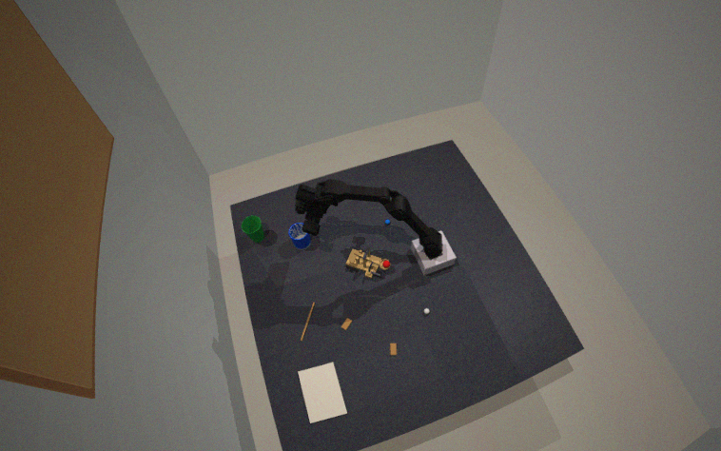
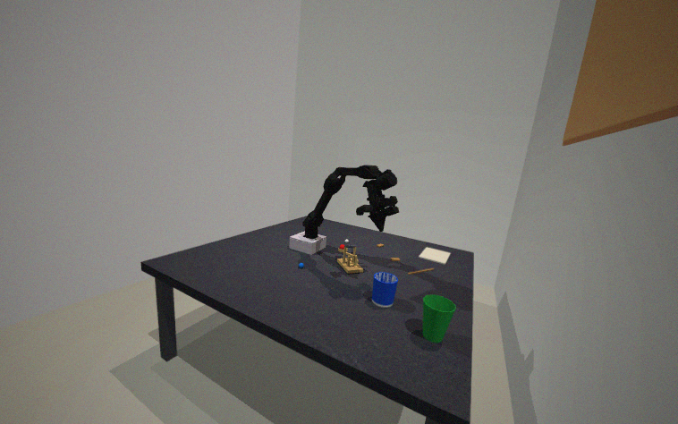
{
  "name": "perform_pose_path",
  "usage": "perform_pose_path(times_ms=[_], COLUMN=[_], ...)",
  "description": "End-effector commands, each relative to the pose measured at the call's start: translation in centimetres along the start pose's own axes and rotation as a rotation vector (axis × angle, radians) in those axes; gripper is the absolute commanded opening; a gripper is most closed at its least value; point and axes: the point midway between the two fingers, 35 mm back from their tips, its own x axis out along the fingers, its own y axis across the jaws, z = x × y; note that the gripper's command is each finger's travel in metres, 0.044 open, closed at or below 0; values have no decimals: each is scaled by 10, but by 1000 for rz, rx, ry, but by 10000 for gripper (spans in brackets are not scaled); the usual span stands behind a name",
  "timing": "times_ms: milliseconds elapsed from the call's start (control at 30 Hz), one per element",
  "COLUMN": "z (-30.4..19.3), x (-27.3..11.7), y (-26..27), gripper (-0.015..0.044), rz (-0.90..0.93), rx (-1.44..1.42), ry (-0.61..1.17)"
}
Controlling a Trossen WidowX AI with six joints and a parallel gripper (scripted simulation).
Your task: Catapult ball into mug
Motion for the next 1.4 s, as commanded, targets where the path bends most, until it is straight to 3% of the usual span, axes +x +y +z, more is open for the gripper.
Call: perform_pose_path(times_ms=[0, 633, 1367], z=[-17, -117, -232], x=[4, 11, -8], y=[20, 99, 136], gripper=[0, 0, 0], rz=[-6, -38, -97], rx=[-91, -620, -1296], ry=[53, 311, 575])
